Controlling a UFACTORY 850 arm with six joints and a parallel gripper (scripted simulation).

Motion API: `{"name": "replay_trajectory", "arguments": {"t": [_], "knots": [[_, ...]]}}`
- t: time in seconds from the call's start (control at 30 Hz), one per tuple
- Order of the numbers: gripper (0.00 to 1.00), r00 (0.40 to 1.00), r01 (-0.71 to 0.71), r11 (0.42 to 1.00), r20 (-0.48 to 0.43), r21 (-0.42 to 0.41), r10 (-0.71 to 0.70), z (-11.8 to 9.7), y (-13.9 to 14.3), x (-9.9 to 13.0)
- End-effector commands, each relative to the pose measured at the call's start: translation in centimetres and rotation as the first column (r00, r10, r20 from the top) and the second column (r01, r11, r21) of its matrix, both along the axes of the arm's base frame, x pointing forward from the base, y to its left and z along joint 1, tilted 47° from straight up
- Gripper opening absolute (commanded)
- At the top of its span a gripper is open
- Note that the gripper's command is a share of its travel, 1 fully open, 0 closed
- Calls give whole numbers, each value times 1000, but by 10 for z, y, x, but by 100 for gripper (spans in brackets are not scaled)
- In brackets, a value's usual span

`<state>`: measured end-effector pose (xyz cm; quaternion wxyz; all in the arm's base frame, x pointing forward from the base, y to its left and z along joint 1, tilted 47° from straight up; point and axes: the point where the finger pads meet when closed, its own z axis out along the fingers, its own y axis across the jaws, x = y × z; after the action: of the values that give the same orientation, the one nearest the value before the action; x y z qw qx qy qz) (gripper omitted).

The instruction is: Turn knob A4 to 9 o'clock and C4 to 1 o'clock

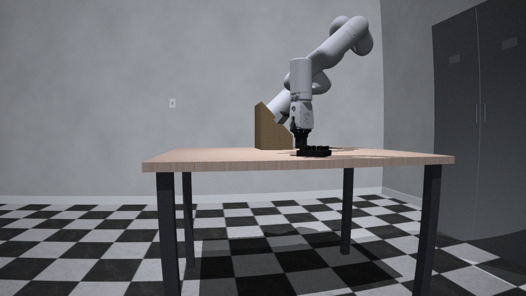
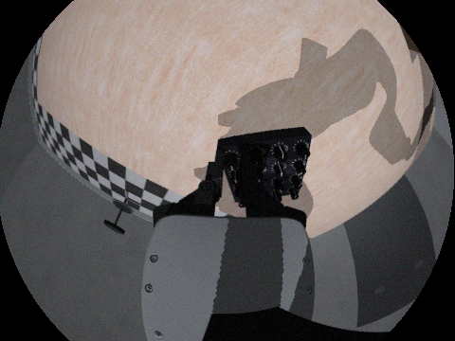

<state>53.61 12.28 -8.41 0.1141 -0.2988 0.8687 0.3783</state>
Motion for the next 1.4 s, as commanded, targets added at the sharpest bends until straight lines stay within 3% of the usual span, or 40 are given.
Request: {"name": "replay_trajectory", "arguments": {"t": [0.0,0.53,1.1,1.37], "knots": [[19,1000,1,1000,1,0,-1,3,-3,1],[19,1000,1,1000,2,0,-1,24,-26,2],[19,1000,5,1000,-3,-1,-5,25,-26,2],[19,970,169,985,-175,-22,-170,34,-25,-8]]}}
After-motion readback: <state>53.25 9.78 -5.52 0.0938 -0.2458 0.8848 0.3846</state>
